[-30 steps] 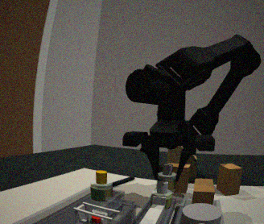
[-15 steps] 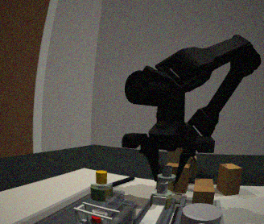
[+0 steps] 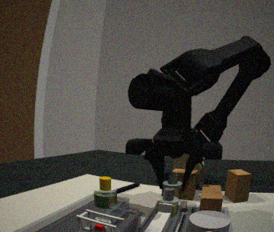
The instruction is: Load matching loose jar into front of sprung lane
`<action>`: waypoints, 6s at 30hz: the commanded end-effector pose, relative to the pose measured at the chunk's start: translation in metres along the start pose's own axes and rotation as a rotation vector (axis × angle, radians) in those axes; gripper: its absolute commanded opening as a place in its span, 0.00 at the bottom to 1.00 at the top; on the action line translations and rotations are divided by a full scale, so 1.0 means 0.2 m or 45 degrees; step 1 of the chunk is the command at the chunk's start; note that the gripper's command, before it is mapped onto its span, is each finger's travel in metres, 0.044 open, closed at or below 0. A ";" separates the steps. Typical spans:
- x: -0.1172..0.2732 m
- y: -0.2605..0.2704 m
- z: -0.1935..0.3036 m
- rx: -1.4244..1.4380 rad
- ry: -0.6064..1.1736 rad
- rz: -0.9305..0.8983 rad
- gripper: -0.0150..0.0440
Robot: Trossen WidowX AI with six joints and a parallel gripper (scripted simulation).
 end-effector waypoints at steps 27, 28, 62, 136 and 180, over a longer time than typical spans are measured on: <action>0.00 0.02 -0.08 0.005 -0.012 -0.005 0.25; 0.00 0.02 -0.08 0.005 -0.012 -0.005 0.25; 0.01 0.04 -0.14 0.006 -0.013 -0.005 0.25; 0.02 0.07 -0.24 0.007 -0.014 -0.006 0.25; 0.02 0.07 -0.24 0.007 -0.014 -0.006 0.25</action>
Point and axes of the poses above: the point midway between the two fingers, 35 mm back from their tips, its own x axis back along the fingers, its own y axis across the jaws, z = x × y, the point moved 8 cm from there along x, back along the fingers, and after that the axes turned 11 degrees about -x, right-handed, at the moved point
